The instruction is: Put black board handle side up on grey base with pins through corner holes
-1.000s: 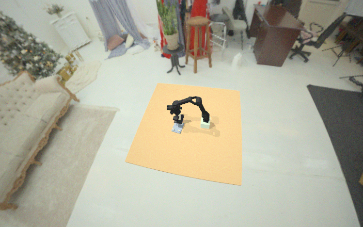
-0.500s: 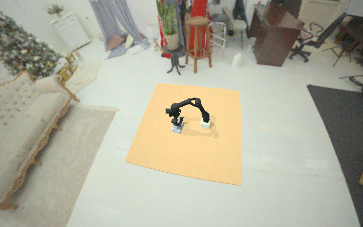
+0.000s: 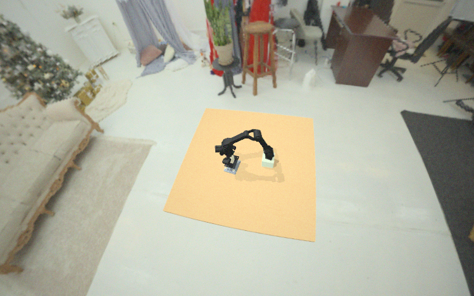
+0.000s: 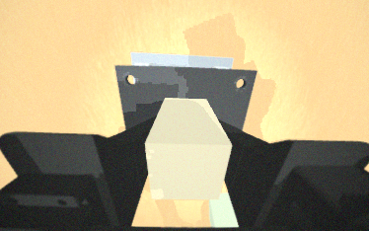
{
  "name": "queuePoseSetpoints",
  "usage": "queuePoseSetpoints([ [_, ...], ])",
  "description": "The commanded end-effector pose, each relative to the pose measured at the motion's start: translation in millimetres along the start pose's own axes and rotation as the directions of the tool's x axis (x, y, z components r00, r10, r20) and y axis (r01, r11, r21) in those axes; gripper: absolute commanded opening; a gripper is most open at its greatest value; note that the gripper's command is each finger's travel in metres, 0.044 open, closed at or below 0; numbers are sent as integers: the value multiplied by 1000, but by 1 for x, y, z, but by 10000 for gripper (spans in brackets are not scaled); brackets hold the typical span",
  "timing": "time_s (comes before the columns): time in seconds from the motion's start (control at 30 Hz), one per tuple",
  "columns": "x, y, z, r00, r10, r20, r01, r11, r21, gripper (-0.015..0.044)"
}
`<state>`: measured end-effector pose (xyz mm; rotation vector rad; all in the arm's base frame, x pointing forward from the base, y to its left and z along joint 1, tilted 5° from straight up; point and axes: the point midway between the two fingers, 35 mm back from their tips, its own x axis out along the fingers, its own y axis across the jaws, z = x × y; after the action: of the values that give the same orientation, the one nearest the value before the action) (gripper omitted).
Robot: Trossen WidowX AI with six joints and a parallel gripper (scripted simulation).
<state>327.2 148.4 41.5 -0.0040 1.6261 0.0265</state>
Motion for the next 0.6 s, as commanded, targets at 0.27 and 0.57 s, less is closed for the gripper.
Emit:
queuePoseSetpoints([
  [0.27,1,-2,1,1000,0,0,0,1000,0,0],
  [0.57,10,4,2,1000,0,0,0,1000,13,0],
])
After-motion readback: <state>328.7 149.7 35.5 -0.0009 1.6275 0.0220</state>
